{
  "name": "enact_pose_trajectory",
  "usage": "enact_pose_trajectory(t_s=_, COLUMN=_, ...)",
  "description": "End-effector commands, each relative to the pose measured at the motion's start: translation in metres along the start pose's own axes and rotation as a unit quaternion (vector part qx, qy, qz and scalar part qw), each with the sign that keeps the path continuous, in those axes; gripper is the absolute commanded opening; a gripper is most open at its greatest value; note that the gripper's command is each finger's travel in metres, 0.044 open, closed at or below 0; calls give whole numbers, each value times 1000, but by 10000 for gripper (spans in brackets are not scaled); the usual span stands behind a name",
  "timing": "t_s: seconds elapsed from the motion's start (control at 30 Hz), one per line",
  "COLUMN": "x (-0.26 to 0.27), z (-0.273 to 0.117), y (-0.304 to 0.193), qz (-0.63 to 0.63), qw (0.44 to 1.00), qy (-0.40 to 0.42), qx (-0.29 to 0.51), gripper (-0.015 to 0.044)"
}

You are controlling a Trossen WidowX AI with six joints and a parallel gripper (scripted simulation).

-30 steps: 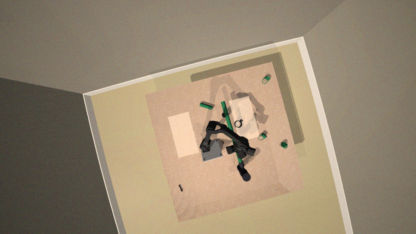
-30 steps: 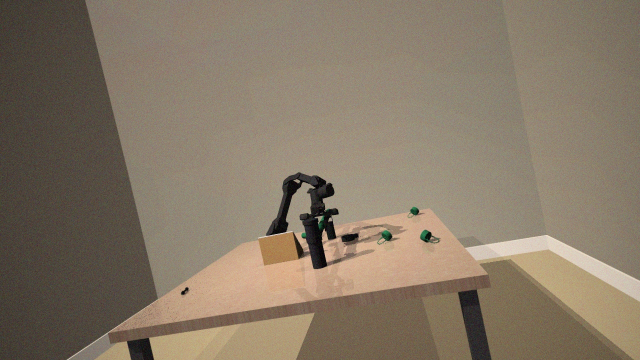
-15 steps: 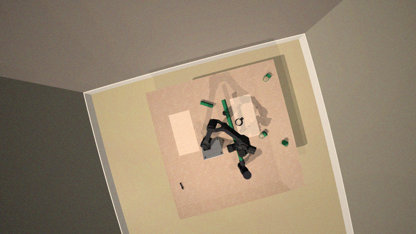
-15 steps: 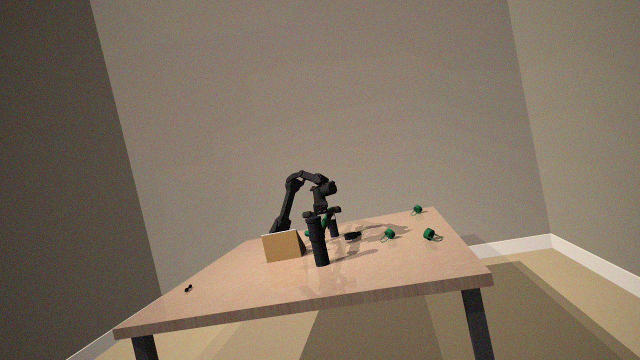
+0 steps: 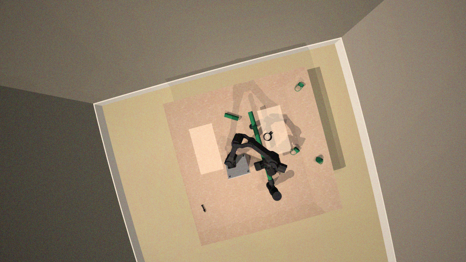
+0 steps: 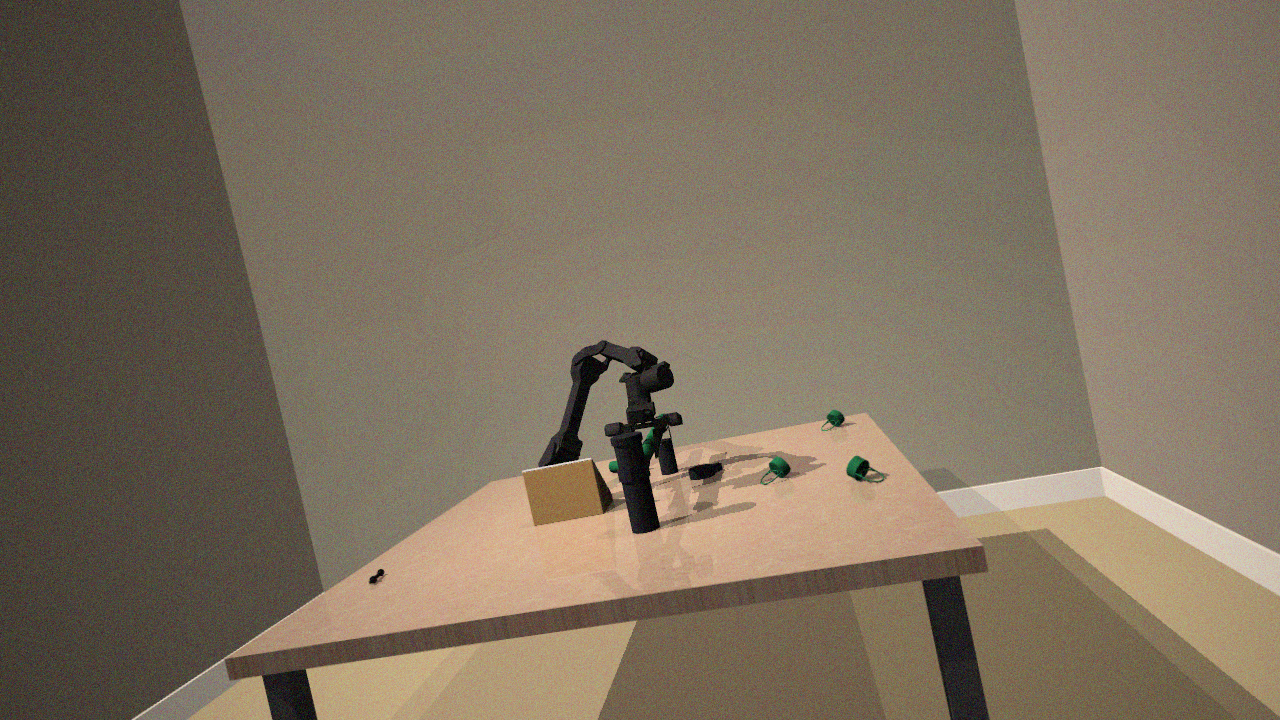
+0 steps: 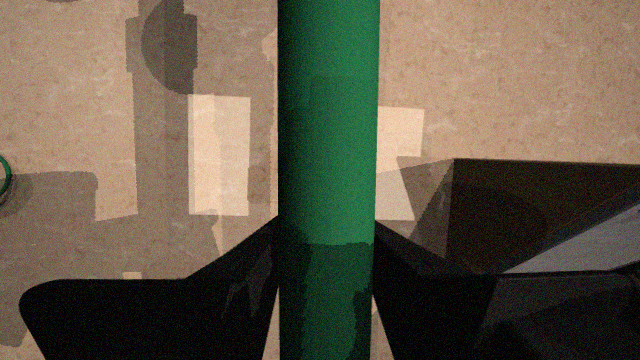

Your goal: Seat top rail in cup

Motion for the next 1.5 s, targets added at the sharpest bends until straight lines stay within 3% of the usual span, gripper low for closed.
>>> enact_pose_trajectory(t_s=0.0, x=0, z=0, y=1, qz=0, qw=1000, qy=0, qx=0, gripper=0)
enact_pose_trajectory(t_s=1.47, x=9, z=4, y=33, qz=0, qw=1000, qy=0, qx=-1, gripper=0)
Point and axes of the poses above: the point midway between the two fingers, 35 mm back from their tips, its own z axis out along the fingers, its own x axis across the jaws, y = z × x, the point moved 10 cm from there along -z, back along the fingers, and after that the axes turned 15 degrees about z, right-handed, at the moved point
